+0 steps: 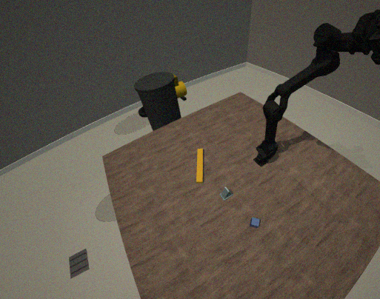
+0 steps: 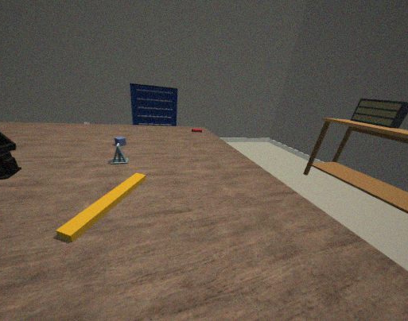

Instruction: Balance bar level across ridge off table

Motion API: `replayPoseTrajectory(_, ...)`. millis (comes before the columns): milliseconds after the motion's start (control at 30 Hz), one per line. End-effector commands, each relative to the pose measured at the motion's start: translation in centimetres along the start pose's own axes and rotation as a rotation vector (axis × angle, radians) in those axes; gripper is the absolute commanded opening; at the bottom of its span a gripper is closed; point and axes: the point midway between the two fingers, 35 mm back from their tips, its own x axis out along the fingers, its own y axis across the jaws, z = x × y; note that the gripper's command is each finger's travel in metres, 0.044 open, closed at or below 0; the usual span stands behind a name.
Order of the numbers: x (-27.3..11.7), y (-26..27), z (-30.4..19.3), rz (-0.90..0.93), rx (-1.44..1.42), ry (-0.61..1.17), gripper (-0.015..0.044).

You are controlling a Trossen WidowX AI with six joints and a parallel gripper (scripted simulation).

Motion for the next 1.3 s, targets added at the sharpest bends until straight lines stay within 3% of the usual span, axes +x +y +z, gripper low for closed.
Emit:
replayPoseTrajectory(0, 0.0, 0.0, 0.0, -0.002, -0.002, 0.000, 0.0374)
replayPoseTrajectory(100, 0.6, 0.1, -0.2, -0.025, -0.037, 0.002, 0.0315)
replayPoseTrajectory(1267, 9.3, -0.9, -4.8, -0.308, -0.354, 0.068, 0.0315)
